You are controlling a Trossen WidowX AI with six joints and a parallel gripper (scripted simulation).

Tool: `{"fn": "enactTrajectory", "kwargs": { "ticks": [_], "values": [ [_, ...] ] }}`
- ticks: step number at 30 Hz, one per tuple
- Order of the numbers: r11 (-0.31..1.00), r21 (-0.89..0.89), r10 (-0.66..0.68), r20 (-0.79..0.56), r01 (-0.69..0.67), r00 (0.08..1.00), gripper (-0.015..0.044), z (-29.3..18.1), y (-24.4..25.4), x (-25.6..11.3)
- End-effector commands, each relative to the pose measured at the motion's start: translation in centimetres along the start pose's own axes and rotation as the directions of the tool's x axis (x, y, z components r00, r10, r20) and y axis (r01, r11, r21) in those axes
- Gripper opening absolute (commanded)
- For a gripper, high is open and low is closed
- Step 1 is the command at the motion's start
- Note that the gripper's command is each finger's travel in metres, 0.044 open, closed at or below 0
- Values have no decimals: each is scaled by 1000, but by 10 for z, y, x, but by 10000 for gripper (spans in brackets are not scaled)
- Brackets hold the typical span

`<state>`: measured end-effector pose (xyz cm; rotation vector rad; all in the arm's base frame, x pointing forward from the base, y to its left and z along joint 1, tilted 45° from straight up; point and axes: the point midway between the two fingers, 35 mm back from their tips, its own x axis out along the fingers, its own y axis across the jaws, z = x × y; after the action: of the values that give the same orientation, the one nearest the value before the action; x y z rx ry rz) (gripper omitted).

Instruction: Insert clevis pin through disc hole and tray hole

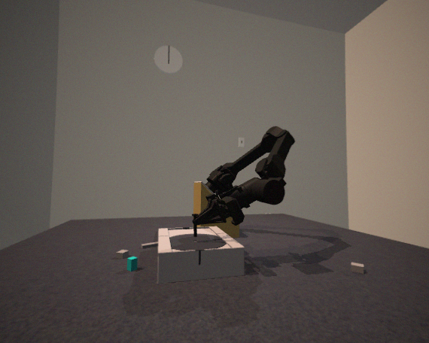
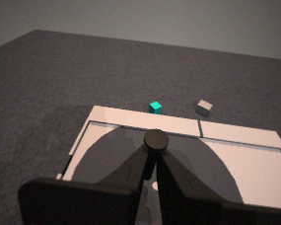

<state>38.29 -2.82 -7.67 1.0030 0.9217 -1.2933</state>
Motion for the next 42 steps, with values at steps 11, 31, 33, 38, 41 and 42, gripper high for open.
{"fn": "enactTrajectory", "kwargs": {
  "ticks": [11, 31, 33, 38, 41, 42],
  "values": [
    [1000, 4, -10, 33, 10, 999, 0, -2, -10, -1],
    [1000, 3, -10, 33, 10, 999, 0, -17, -11, 6],
    [1000, 3, -10, 33, 10, 999, 0, -17, -11, 6],
    [1000, 3, -10, 33, 10, 999, 0, -16, -11, 5],
    [1000, 3, -10, 33, 10, 999, 0, -16, -11, 5],
    [1000, 3, -10, 33, 10, 999, 0, -16, -11, 5]
  ]
}}
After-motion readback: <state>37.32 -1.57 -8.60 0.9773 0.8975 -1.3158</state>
